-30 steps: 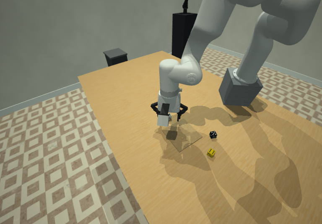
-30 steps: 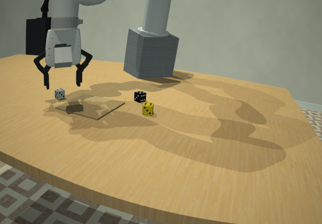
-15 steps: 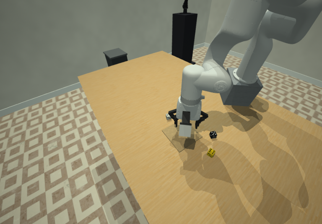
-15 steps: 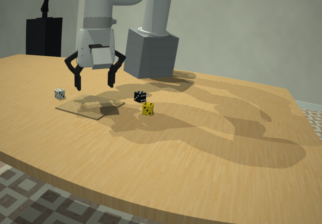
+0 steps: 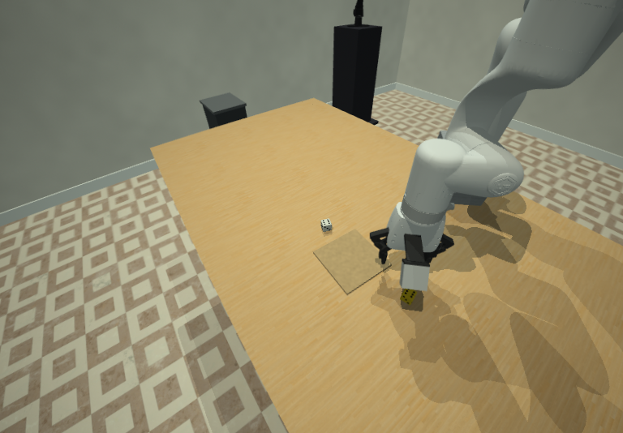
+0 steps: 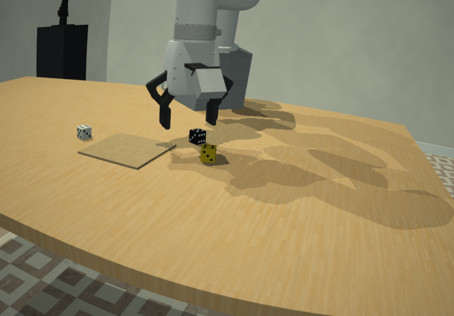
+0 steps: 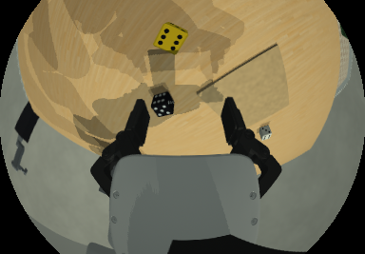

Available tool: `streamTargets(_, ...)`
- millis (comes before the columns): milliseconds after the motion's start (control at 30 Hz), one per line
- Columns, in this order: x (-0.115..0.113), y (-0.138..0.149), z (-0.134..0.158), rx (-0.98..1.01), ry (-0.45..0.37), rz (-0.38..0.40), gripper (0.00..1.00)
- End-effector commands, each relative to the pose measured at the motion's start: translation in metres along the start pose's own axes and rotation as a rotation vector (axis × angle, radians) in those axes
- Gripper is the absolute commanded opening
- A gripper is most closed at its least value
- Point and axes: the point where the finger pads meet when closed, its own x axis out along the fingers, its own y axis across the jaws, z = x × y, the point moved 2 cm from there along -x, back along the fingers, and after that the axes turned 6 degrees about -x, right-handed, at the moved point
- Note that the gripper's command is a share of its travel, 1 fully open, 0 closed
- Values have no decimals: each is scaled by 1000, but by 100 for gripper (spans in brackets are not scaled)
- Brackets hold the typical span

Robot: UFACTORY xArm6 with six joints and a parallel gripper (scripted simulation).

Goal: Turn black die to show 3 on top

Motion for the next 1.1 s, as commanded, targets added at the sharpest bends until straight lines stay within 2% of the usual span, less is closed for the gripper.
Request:
streamTargets(0, -1, -13, -9, 2, 10, 9, 100)
streamTargets(233, -1, -25, -16, 2, 10, 9, 100)
streamTargets(1067, -1, -25, -16, 2, 10, 9, 100)
